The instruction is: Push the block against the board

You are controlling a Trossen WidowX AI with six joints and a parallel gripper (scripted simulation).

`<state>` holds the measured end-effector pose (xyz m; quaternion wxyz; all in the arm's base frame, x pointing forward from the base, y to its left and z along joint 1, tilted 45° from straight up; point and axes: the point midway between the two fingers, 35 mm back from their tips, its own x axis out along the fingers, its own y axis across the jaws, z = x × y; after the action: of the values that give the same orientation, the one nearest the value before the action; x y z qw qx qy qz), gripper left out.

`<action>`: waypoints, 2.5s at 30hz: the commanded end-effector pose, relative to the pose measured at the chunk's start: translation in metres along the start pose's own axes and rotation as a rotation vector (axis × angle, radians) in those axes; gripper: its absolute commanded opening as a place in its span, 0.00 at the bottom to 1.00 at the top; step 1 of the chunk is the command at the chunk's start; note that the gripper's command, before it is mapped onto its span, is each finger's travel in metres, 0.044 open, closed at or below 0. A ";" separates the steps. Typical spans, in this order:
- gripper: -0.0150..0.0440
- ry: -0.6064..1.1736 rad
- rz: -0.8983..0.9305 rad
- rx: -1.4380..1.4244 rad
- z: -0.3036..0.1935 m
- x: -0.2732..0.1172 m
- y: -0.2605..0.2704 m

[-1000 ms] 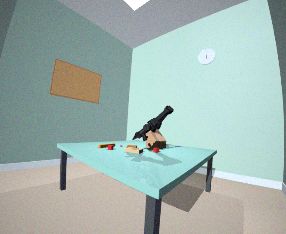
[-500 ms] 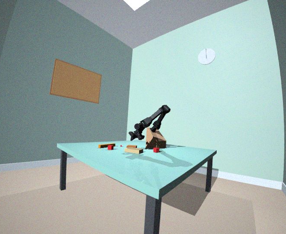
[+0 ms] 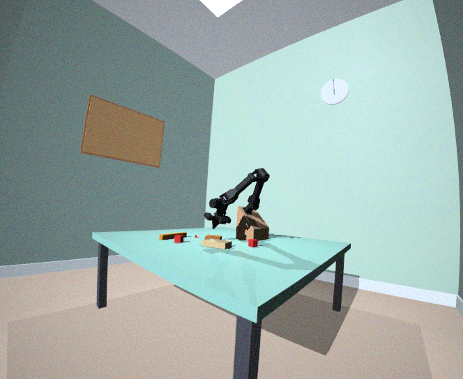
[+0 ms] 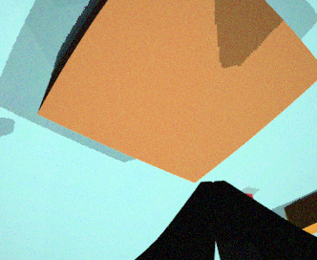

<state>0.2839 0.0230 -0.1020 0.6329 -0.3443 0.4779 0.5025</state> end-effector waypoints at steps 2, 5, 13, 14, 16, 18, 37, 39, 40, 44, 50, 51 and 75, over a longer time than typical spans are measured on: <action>0.25 -0.079 0.063 0.150 -0.013 0.008 0.017; 0.25 -0.120 0.097 0.230 -0.018 0.011 0.026; 0.25 -0.236 0.183 0.447 -0.028 0.017 0.051; 0.25 -0.252 0.193 0.475 -0.029 0.018 0.053; 0.25 -0.282 0.214 0.530 -0.031 0.018 0.059; 0.25 -0.313 0.235 0.585 -0.032 0.019 0.065; 0.25 -0.389 0.285 0.709 -0.008 0.067 0.085; 0.25 -0.389 0.285 0.709 -0.008 0.067 0.085; 0.25 -0.389 0.285 0.709 -0.008 0.067 0.085; 0.25 -0.389 0.285 0.709 -0.007 0.067 0.084; 0.25 -0.388 0.284 0.709 -0.004 0.066 0.079; 0.25 -0.388 0.284 0.709 -0.003 0.066 0.078; 0.25 -0.386 0.281 0.709 0.014 0.060 0.057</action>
<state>0.2274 0.0677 -0.1554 0.7122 0.0633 0.5405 0.4435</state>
